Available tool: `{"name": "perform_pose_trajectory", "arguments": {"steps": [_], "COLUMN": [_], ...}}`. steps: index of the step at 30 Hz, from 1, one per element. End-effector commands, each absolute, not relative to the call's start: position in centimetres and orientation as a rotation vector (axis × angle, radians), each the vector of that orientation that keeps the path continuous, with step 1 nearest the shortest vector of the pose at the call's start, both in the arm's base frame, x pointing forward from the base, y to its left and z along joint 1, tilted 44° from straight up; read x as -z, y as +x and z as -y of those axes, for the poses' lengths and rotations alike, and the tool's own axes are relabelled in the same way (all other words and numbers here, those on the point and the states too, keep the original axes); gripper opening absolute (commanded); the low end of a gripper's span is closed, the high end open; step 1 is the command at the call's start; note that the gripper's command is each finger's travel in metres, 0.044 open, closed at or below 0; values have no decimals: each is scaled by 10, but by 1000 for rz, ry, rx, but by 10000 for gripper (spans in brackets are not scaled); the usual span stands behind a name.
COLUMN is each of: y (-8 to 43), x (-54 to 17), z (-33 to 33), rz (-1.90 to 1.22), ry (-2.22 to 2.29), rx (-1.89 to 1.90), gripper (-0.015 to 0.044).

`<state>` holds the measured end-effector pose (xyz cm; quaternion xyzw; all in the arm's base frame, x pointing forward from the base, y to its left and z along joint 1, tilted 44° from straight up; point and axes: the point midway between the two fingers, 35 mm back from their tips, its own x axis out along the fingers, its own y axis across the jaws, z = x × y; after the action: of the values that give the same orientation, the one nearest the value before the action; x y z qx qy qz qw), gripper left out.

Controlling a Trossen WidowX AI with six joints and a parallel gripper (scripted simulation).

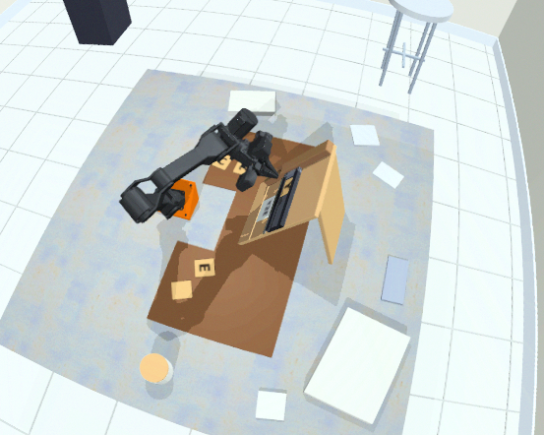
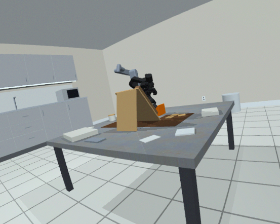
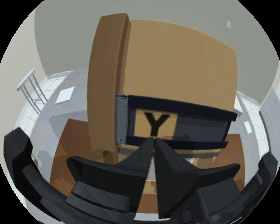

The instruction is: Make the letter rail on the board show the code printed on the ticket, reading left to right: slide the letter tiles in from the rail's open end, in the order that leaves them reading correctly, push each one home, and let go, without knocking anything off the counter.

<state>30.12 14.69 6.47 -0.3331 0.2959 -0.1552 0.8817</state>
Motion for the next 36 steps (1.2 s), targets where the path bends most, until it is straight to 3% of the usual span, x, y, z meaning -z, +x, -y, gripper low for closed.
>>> {"name": "perform_pose_trajectory", "arguments": {"steps": [1,6,22,36], "y": [301,304,327,327], "x": [-64,-64,-97,-98], "z": [-147,-148,-121,-120], "rz": [-617,-644,-1262,-1268], "ry": [-695,-691,-569,-568], "rx": [323,322,574,579], "gripper": [0,0,0,0]}}
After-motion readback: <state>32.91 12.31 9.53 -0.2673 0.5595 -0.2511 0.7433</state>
